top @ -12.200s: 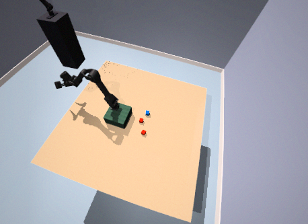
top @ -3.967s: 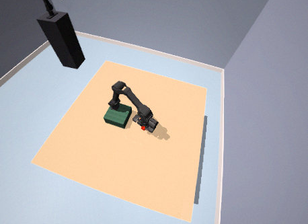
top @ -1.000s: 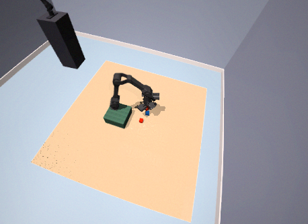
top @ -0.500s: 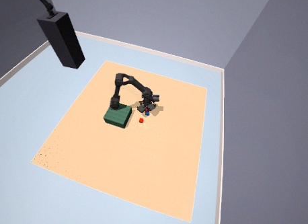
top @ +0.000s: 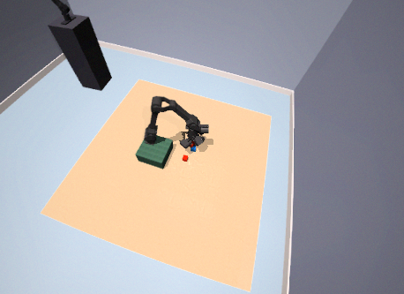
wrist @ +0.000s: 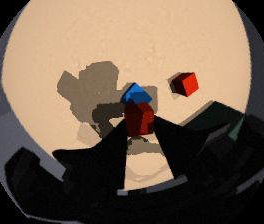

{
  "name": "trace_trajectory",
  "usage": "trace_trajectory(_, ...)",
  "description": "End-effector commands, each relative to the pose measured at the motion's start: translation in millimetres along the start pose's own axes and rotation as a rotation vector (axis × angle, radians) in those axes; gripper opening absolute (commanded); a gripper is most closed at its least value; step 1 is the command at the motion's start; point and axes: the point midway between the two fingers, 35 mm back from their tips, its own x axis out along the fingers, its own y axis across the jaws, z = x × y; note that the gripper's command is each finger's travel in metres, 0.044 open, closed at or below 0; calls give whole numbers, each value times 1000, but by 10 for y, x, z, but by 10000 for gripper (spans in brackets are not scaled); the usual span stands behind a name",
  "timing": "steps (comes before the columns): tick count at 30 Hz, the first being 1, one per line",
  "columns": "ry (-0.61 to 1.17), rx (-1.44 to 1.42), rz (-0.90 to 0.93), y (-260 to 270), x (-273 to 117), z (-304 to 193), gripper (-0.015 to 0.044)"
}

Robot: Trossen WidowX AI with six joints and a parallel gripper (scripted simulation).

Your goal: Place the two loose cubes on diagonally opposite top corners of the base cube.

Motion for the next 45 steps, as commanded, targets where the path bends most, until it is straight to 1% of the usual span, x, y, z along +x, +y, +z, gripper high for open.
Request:
trace_trajectory(1, 0, -2, -2, -4, 7, -2, 105)
trace_trajectory(4, 0, -2, -2, -4, 7, -2, 105)
trace_trajectory(8, 0, -2, -2, -4, 7, -2, 205)
trace_trajectory(13, 0, -2, -2, -4, 7, -2, 205)
trace_trajectory(16, 0, 0, 0, -1, -81, -1, 205)
trace_trajectory(37, 0, 0, 0, 1, -303, 0, 205)
trace_trajectory(43, 0, 0, 0, 1, -303, 0, 205)
trace_trajectory(45, 5, 24, -6, -39, -284, -2, 258)
